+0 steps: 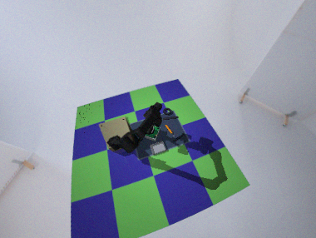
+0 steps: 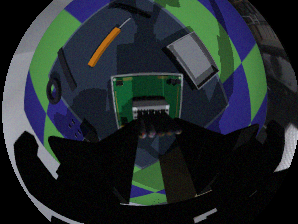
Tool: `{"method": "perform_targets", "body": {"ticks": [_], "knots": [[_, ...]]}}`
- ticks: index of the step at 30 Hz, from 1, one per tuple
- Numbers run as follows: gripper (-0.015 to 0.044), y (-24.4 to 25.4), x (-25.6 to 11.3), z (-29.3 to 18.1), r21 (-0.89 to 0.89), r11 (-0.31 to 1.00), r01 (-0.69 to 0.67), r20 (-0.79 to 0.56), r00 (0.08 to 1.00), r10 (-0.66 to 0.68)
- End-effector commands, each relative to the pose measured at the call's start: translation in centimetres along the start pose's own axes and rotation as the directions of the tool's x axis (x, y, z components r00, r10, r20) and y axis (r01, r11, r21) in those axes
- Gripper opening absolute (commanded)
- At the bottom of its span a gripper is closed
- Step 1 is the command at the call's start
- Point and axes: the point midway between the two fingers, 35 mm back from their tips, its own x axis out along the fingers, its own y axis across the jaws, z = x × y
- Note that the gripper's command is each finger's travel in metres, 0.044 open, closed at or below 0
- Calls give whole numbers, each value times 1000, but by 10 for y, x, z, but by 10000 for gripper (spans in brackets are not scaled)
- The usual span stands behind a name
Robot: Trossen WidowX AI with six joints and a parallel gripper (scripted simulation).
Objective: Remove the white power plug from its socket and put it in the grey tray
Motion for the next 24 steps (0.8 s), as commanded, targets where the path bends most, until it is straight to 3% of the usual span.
{"method": "perform_targets", "body": {"ticks": [1,8,17,24], "knots": [[0,4,-21,-1,-16,1000,-7,18,1000,8],[0,4,-25,-2,-17,1000,-7,18,1000,8],[0,4,6,-1,-16,1000,-7,19,1000,7],[184,4,6,-1,-16,1000,-7,19,1000,7]]}}
